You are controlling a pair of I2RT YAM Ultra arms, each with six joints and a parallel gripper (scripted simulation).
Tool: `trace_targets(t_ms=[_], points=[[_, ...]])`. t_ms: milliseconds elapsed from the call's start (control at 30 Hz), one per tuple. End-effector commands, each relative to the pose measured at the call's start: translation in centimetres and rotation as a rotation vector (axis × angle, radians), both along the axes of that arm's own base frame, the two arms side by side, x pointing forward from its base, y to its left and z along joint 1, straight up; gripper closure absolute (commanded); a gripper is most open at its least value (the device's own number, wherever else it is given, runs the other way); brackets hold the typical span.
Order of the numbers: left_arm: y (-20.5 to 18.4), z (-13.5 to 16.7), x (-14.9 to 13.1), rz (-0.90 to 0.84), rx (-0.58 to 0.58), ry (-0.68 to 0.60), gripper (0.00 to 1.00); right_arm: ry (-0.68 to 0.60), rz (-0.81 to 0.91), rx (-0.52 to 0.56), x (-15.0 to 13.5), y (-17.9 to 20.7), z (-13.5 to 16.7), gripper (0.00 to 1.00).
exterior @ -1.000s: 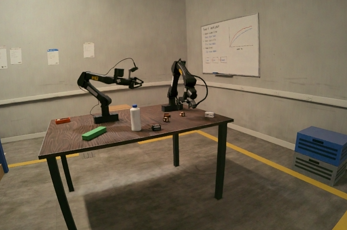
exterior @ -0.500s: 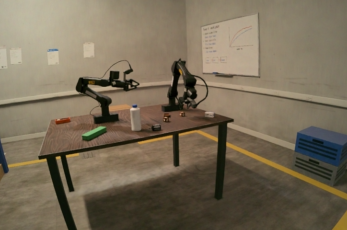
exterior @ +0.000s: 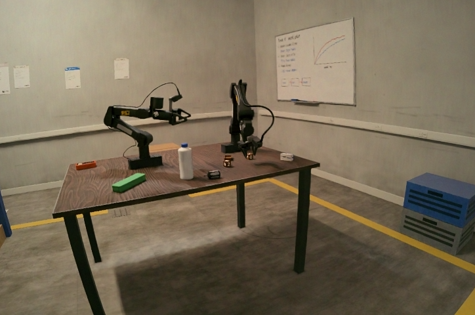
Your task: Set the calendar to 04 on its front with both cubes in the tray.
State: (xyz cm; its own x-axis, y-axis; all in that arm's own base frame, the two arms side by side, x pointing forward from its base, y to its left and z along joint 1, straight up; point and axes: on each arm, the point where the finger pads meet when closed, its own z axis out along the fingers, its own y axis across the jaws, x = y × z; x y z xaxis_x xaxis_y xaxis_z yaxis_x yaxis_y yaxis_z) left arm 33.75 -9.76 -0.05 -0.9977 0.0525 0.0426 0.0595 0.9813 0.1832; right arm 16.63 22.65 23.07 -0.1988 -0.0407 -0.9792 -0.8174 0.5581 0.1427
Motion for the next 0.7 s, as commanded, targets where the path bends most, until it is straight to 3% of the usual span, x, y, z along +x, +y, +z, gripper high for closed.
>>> trace_targets(t_ms=[0, 367, 433, 667], points=[[-1.2, 1.1, 3.5, 0.031, 0.027, -0.266, 0.45, -0.024, 0.002, 0.021, -0.1, -0.1, 1.0, 0.0], [-6.7, 2.8, 4.8, 0.064, -0.012, -0.623, 0.45, -0.024, 0.002, 0.021, -0.1, -0.1, 1.0, 0.0], [-6.7, 2.8, 4.8, 0.064, -0.012, -0.623, 0.45, -0.024, 0.002, 0.021, -0.1, -0.1, 1.0, 0.0], [-10.6, 4.8, 4.2, 0.131, -0.106, -0.872, 0.45, -0.024, 0.002, 0.021, -0.1, -0.1, 1.0, 0.0]])
